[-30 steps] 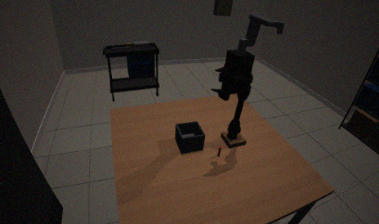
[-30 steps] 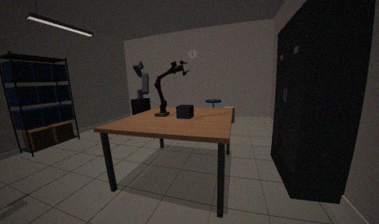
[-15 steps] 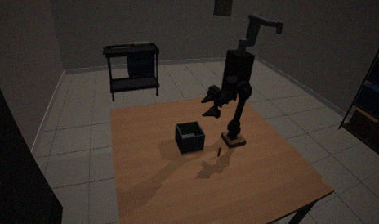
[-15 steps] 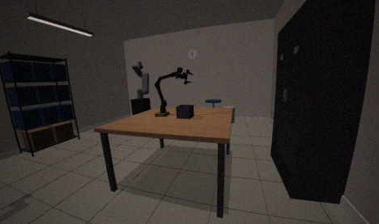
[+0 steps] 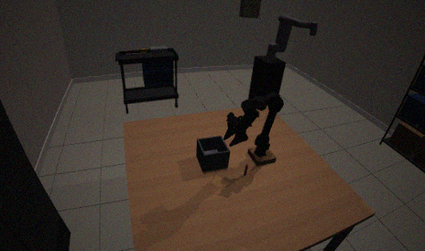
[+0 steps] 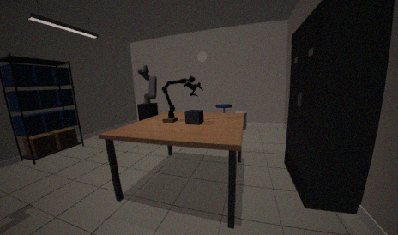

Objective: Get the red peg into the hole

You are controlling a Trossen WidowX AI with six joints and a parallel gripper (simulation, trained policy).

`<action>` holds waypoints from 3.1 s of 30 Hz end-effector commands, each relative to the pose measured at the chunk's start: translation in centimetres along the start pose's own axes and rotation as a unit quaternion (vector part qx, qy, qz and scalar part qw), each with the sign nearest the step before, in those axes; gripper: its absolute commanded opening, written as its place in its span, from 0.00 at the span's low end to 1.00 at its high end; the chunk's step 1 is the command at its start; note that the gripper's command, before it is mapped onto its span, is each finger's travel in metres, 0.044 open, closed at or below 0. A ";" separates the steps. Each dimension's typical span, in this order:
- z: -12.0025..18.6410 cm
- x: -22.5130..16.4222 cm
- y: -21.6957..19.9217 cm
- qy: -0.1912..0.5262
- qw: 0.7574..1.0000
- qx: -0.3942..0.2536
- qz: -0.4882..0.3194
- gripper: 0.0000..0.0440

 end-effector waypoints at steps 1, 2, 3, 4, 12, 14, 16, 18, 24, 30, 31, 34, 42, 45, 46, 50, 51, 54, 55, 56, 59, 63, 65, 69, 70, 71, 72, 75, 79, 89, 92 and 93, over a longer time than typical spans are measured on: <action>-0.3 0.0 -1.4 0.021 0.999 -0.034 0.002 1.00; -0.5 0.0 -1.9 0.028 0.999 -0.046 0.002 1.00; -0.6 0.0 -2.3 0.035 0.998 -0.059 0.001 1.00; -0.7 -0.1 -2.8 0.042 0.997 -0.071 0.000 1.00; -1.5 -0.5 -6.3 0.095 0.980 -0.172 -0.014 1.00; -1.6 -0.7 -7.1 0.107 0.974 -0.197 -0.020 1.00; -1.8 -0.9 -7.9 0.118 0.968 -0.222 -0.025 1.00; -1.9 -1.2 -8.6 0.128 0.960 -0.246 -0.030 1.00; -2.4 -2.0 -10.7 0.152 0.936 -0.313 -0.044 1.00; -2.9 -2.8 -12.6 0.164 0.913 -0.370 -0.052 1.00; -3.0 -2.9 -12.9 0.165 0.909 -0.378 -0.053 1.00; -3.3 -3.3 -13.7 0.166 0.900 -0.400 -0.055 1.00; -4.4 -3.9 -16.0 0.163 0.881 -0.441 -0.059 1.00; -5.0 -4.0 -16.9 0.158 0.876 -0.451 -0.062 1.00; -5.1 -4.1 -17.3 0.156 0.875 -0.454 -0.063 1.00; -5.9 -4.3 -18.5 0.150 0.871 -0.462 -0.068 1.00; -6.1 -4.3 -18.8 0.148 0.870 -0.464 -0.070 1.00; -6.6 -4.4 -19.8 0.143 0.869 -0.468 -0.075 1.00; -6.8 -4.4 -20.0 0.140 0.868 -0.469 -0.076 1.00; -7.0 -4.5 -20.3 0.138 0.868 -0.470 -0.078 1.00; -7.4 -4.6 -21.1 0.131 0.868 -0.471 -0.082 0.99; -8.0 -4.7 -21.8 0.125 0.869 -0.471 -0.085 0.93; -8.4 -4.8 -22.1 0.125 0.870 -0.470 -0.085 0.84; -9.1 -5.0 -22.5 0.127 0.870 -0.468 -0.084 0.62; -9.3 -5.1 -22.6 0.128 0.871 -0.467 -0.083 0.56; -9.5 -5.1 -22.6 0.129 0.871 -0.467 -0.082 0.51; -9.6 -5.1 -22.7 0.130 0.872 -0.466 -0.081 0.45; -10.0 -5.2 -22.7 0.134 0.873 -0.463 -0.077 0.28; -10.3 -5.3 -22.5 0.141 0.876 -0.457 -0.070 0.05; -9.2 -4.6 -19.9 0.152 0.898 -0.403 -0.092 0.00; -8.7 -4.3 -19.0 0.155 0.905 -0.384 -0.095 0.00; -8.4 -4.1 -18.7 0.155 0.908 -0.378 -0.095 0.00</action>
Point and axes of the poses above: the point midway between the two fingers, 35 mm back from their tips, its own z axis back along the fingers, its own y axis across the jaws, x = y × z, the point moved 10 cm from there along z, back along the fingers, and after that the axes turned 7 degrees about z, right-handed, at the moved point
